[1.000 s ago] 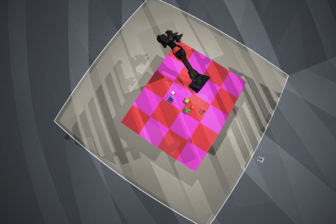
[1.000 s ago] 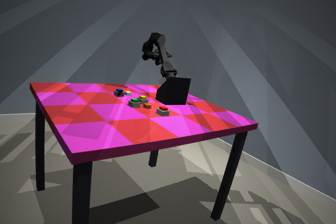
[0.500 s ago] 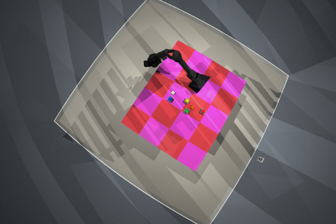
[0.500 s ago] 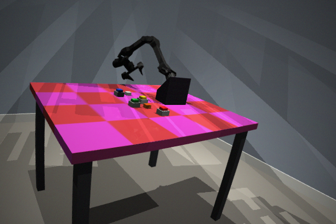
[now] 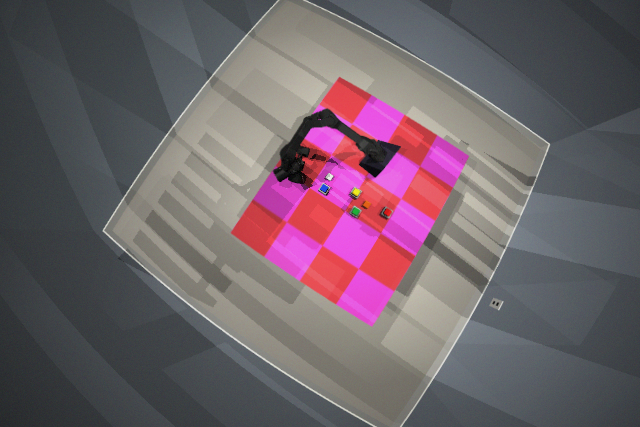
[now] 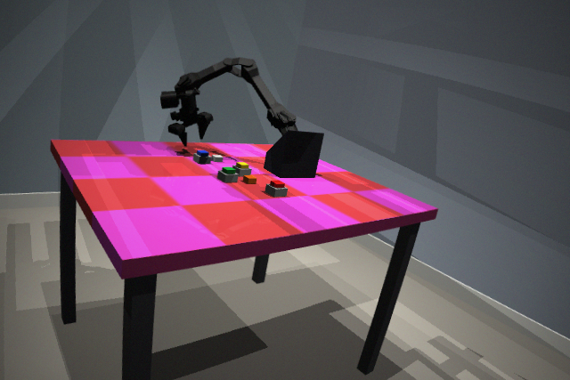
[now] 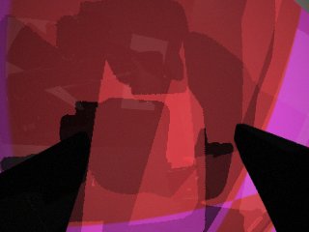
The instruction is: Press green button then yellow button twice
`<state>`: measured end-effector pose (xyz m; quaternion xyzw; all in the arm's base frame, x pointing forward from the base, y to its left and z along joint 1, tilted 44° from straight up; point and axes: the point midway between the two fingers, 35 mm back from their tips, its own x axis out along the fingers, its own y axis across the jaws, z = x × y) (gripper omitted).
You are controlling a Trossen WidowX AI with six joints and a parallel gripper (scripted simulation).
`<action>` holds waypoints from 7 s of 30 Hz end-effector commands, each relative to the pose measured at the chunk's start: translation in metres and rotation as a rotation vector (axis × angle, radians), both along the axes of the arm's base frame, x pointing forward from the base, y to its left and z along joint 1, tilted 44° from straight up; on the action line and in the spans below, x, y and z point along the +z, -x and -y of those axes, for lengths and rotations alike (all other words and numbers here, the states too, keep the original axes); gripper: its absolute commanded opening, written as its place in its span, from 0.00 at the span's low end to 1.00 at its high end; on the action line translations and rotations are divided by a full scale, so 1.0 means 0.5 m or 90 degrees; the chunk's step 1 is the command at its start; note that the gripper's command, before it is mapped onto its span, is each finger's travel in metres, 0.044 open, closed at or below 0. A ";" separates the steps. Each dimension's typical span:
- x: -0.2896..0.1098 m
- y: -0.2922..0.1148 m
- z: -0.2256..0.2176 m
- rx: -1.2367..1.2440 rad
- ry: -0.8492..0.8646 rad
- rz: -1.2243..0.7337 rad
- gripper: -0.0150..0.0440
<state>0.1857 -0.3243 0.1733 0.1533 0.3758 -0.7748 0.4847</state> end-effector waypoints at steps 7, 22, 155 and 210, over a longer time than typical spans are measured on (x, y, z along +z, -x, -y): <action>-0.184 -0.215 -0.245 0.308 -0.173 -0.135 0.93; -0.390 -0.225 -0.647 0.684 -0.323 -0.425 0.93; -0.448 -0.007 -0.484 0.682 -0.323 -0.432 0.29; -0.448 -0.007 -0.484 0.682 -0.323 -0.432 0.29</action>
